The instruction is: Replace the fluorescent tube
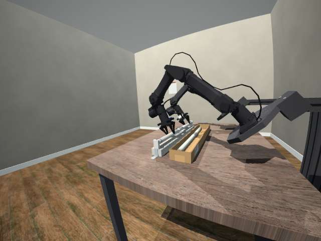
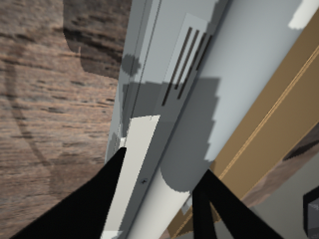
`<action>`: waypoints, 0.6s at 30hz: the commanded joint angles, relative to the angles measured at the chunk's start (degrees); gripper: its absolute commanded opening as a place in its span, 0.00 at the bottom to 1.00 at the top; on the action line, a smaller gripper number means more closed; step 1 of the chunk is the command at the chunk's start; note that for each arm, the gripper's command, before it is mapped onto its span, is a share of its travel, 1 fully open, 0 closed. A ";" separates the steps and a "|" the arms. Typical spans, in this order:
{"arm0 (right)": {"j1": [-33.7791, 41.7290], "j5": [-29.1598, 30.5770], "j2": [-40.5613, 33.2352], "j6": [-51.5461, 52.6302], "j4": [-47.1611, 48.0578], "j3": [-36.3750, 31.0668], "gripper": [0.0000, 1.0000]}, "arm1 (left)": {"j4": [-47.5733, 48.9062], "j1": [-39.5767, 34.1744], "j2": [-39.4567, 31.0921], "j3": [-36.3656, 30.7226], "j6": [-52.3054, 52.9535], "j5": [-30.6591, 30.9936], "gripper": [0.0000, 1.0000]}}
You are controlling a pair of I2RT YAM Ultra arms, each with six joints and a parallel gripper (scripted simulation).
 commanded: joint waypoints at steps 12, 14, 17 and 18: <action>1.76 -0.69 -2.32 1.18 -7.03 5.79 0.49 | -5.95 -0.83 -2.70 5.53 -0.36 0.69 0.49; 1.99 -0.63 -0.66 1.57 -8.93 7.80 0.49 | -7.62 -0.89 -2.56 7.19 -0.50 0.67 0.49; 2.34 -0.55 -1.15 1.57 -10.99 10.17 0.49 | -10.24 -1.00 -2.41 9.79 -0.56 0.61 0.49; 2.51 -0.39 -0.42 1.67 -11.88 11.06 0.49 | -11.20 -1.04 -1.06 10.80 -0.62 0.57 0.49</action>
